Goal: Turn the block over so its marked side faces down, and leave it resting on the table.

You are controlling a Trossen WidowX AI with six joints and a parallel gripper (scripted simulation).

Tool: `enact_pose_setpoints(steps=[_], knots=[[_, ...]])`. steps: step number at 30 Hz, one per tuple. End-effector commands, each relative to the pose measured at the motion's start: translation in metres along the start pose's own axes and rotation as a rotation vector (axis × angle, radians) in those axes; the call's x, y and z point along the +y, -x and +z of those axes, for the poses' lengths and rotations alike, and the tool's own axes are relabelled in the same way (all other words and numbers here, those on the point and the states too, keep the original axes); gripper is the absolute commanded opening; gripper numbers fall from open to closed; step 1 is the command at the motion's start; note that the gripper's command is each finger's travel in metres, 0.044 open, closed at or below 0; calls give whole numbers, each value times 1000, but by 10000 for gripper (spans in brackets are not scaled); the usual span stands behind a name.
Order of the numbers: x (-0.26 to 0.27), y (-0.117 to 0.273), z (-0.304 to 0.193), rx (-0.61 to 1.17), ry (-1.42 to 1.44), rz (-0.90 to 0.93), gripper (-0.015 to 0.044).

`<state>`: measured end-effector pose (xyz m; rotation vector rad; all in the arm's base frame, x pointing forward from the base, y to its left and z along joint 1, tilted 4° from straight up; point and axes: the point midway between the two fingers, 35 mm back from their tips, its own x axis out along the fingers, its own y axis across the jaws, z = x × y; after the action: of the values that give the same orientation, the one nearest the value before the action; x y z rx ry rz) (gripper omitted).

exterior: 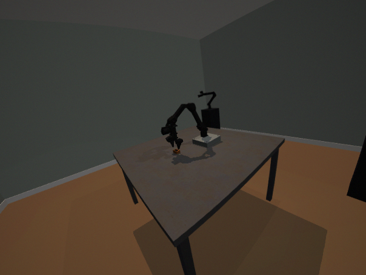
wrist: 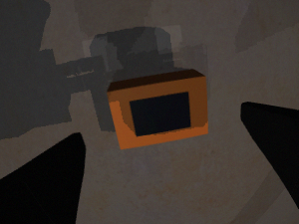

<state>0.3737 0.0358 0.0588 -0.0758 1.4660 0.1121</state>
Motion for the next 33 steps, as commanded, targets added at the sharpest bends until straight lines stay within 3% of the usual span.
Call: enact_pose_setpoints(steps=[1,21,27,33], knots=[[-1,-7,-1,5,-2,-4,440],[-1,-36,-2,5,-2,-4,440],[-1,-36,-2,5,-2,-4,282],[-1,-36,-2,5,-2,-4,242]])
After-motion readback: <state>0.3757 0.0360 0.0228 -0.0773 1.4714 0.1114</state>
